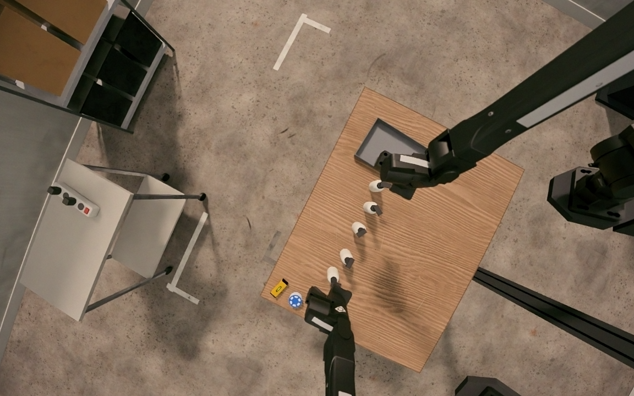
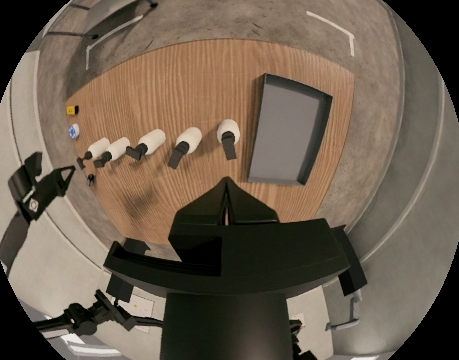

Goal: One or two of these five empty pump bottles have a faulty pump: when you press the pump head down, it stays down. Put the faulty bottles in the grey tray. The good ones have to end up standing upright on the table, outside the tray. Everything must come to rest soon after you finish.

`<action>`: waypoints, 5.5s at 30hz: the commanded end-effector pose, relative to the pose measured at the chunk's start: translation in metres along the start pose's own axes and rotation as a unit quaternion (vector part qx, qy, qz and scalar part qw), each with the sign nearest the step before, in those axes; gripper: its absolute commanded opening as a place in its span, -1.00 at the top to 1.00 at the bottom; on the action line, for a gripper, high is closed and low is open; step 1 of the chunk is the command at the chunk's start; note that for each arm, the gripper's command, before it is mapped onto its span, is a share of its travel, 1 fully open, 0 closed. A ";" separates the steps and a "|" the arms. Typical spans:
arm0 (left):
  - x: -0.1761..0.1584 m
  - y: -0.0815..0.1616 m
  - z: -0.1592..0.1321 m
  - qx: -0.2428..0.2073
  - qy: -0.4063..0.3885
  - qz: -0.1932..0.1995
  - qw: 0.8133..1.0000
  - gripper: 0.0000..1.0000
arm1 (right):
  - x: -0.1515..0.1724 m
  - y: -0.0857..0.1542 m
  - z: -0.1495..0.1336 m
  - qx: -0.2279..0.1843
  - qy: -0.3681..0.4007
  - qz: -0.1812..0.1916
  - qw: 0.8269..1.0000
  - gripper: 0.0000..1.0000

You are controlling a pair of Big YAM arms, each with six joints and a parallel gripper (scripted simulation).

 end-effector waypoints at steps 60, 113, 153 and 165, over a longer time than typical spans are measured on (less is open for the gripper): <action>-0.006 -0.036 0.009 -0.009 -0.009 -0.002 1.000 1.00 | 0.093 -0.090 -0.013 -0.002 -0.010 -0.002 1.000 1.00; -0.010 0.032 0.008 -0.013 -0.006 -0.006 1.000 1.00 | 0.101 -0.056 -0.025 0.008 -0.010 -0.001 1.000 1.00; -0.059 0.047 0.002 -0.015 0.008 -0.007 1.000 1.00 | 0.094 -0.037 -0.024 0.006 -0.135 -0.006 0.991 -0.02; -0.105 0.004 0.000 -0.019 -0.005 -0.002 1.000 1.00 | 0.092 -0.097 -0.026 0.006 -0.290 -0.009 0.957 -0.02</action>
Point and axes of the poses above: on each arm, the point where the finger pads meet when closed, its own y axis back along the fingers, its own x axis across the jaws, z = x × y, the point moved 9 cm from there along y, back along the fingers, and after that the axes turned 3 degrees about -y, right-handed, at the moved point
